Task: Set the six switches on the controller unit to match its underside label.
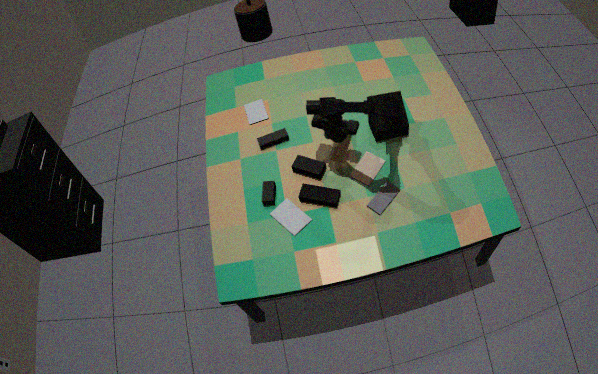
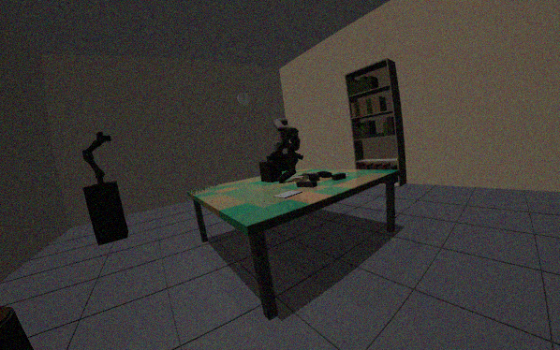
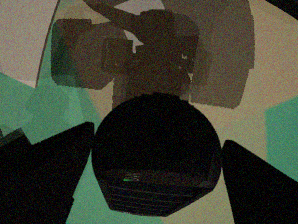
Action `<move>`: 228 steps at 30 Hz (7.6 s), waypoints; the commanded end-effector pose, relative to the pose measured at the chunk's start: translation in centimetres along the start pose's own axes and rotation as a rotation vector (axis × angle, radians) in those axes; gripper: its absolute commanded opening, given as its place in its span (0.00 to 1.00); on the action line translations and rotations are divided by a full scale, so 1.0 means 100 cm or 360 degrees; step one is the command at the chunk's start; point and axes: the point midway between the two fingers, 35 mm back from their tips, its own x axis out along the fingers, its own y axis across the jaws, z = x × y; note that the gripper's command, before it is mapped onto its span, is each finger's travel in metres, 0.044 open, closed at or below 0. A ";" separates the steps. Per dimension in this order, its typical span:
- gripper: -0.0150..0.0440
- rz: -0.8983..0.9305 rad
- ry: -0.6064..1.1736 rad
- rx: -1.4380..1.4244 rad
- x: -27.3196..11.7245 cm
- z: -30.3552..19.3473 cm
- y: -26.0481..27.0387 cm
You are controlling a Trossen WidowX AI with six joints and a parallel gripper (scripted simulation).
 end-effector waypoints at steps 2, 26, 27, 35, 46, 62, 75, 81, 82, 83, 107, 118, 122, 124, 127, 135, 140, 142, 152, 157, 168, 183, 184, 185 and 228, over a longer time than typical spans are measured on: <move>0.83 0.0002 -0.0009 0.0015 0.003 0.002 0.001; 0.83 0.0002 -0.0011 0.0014 0.018 0.013 0.001; 0.83 0.0002 -0.0011 0.0014 0.019 0.014 0.001; 0.83 0.0003 -0.0011 0.0014 0.024 0.017 0.001; 0.83 0.0003 -0.0012 0.0014 0.032 0.017 0.001; 0.83 0.0003 -0.0012 0.0014 0.043 0.018 0.001; 0.83 0.0003 -0.0013 0.0014 0.052 0.018 0.001; 0.83 0.0002 -0.0014 0.0009 0.053 0.018 0.001; 0.83 0.0002 -0.0015 0.0006 0.053 0.019 0.001; 0.83 0.0001 -0.0016 0.0003 0.052 0.019 0.001; 1.00 -0.0002 -0.0014 -0.0009 0.021 -0.026 0.000; 1.00 0.0004 -0.0022 -0.0011 0.013 -0.039 0.002; 1.00 0.0004 -0.0022 -0.0011 0.013 -0.039 0.002; 1.00 0.0004 -0.0022 -0.0011 0.013 -0.039 0.002; 1.00 0.0004 -0.0022 -0.0011 0.013 -0.039 0.002; 1.00 -0.0003 -0.0004 0.0011 0.000 -0.073 -0.001; 1.00 0.0003 -0.0003 0.0024 -0.009 -0.098 0.001; 1.00 0.0003 -0.0003 0.0024 -0.009 -0.098 0.001; 1.00 0.0001 -0.0001 0.0024 0.005 -0.098 0.000; 1.00 0.0000 0.0000 0.0024 0.013 -0.098 -0.001; 1.00 -0.0001 -0.0001 0.0024 0.031 -0.097 -0.001; 0.96 0.0002 -0.0005 0.0024 0.051 -0.097 0.001; 0.91 0.0002 -0.0005 0.0024 0.051 -0.097 0.001; 0.87 0.0002 -0.0005 0.0024 0.051 -0.097 0.001; 0.25 0.0001 -0.0005 0.0023 0.049 -0.092 -0.012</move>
